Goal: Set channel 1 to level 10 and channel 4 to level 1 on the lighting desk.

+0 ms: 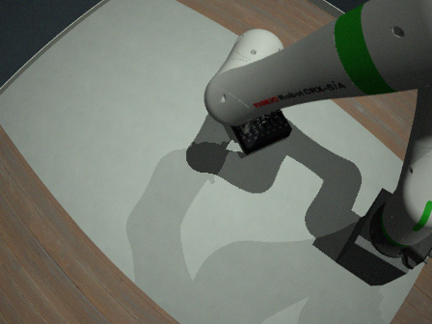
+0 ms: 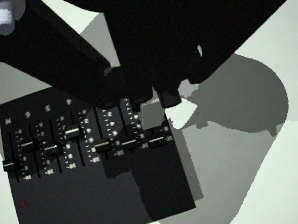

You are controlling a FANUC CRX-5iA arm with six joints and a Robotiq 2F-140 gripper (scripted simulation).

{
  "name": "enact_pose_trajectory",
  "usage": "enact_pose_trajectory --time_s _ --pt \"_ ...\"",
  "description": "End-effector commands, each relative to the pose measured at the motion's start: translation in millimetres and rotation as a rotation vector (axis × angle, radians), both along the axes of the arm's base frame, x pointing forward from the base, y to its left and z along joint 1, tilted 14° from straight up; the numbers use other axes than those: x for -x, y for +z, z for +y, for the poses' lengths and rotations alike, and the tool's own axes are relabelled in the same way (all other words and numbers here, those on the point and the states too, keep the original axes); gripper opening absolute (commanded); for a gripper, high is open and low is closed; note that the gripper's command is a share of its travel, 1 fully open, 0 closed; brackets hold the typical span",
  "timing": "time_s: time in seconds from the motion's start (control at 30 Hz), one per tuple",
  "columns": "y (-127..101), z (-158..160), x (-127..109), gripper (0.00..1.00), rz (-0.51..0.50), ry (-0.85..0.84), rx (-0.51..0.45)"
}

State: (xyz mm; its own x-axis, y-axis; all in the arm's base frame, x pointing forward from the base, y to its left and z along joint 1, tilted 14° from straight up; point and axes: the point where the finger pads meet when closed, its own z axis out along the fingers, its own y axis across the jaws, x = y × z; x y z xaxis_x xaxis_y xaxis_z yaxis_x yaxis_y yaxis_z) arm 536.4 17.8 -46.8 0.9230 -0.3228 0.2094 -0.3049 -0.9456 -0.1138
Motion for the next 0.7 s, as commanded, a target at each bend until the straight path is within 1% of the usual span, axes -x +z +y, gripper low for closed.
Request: enact_pose_trajectory --time_s 0.0,0.17,0.23,0.4,0.67 --pt "6.8 -0.3 1.5 0.00 0.000 0.000 0.000" --pt "21.5 -0.9 5.0 0.00 0.000 0.000 0.000" --pt "21.5 -0.9 5.0 0.00 0.000 0.000 0.000" --pt "32.6 -1.4 7.7 0.00 0.000 0.000 0.000" --pt "35.2 -1.5 8.4 0.00 0.000 0.000 0.000"
